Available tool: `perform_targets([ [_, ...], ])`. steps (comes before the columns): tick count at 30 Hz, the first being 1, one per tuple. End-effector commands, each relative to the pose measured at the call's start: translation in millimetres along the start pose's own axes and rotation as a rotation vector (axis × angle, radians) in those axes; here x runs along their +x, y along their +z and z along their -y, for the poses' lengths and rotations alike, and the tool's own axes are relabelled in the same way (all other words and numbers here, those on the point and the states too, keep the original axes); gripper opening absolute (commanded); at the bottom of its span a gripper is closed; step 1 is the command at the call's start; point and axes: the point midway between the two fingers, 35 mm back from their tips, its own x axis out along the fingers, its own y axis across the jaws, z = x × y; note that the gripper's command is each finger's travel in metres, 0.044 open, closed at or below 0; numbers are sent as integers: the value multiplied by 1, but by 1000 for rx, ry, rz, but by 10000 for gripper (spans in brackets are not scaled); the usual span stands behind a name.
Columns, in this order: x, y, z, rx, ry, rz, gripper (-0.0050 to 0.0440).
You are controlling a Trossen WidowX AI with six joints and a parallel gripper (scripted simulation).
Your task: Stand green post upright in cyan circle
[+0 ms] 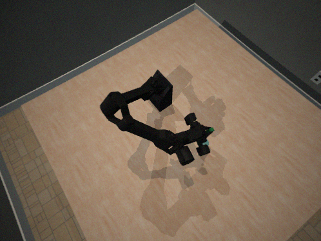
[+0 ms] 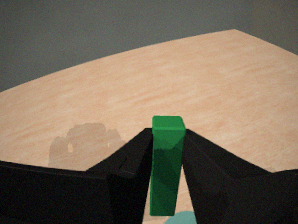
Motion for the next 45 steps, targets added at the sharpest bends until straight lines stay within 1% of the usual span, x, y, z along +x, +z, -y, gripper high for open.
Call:
perform_targets([
  [1,-4,2,-1,-15,-14,32,22],
  [21,-16,4,1,-82,-76,150,22],
  [23,-16,4,1,-82,-76,150,22],
  [37,-26,6,2,-139,-132,234,22],
  [45,-28,6,2,-147,-140,245,22],
])
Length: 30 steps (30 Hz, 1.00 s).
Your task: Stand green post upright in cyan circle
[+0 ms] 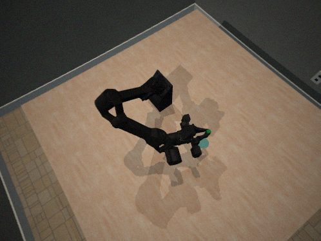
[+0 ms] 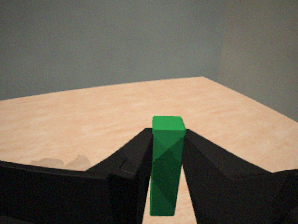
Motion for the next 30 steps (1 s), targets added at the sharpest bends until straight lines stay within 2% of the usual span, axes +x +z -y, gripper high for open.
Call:
perform_targets([
  [1,-1,2,-1,-6,-5,10,22],
  [17,-1,1,-1,-6,-5,10,22],
  [30,2,-32,3,-6,-4,4,22],
])
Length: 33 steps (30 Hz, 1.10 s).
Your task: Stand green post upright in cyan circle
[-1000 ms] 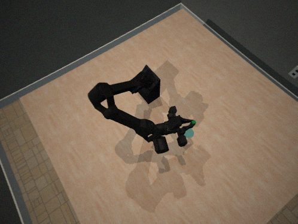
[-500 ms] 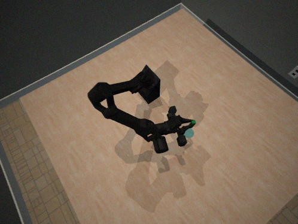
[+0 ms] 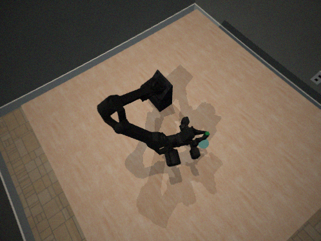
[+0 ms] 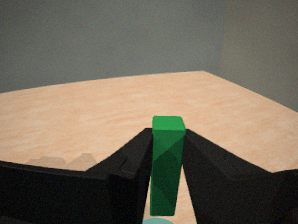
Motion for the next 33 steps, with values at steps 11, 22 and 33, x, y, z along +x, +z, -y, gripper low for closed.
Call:
perform_targets([
  [11,4,-40,2,-6,-4,9,22],
  [22,6,-60,0,-6,-5,13,22],
  [33,14,-72,0,-5,-3,8,22],
])
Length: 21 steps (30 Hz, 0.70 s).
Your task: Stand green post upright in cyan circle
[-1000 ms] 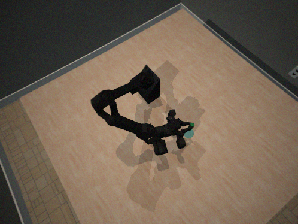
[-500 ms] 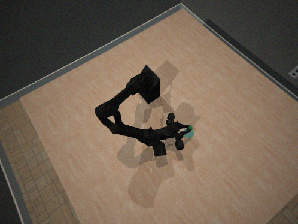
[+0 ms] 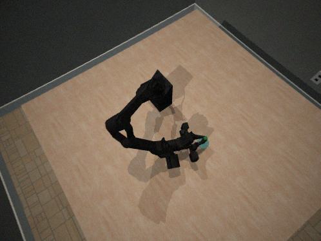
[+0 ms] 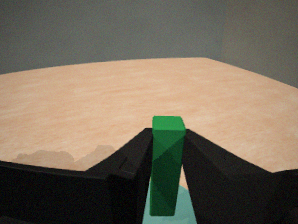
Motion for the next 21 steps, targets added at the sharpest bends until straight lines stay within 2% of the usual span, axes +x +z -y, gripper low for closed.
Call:
perform_targets([
  [1,3,-4,1,-2,-1,2,22],
  [18,6,-9,1,-2,0,0,22],
  [21,6,-9,1,-2,0,0,94],
])
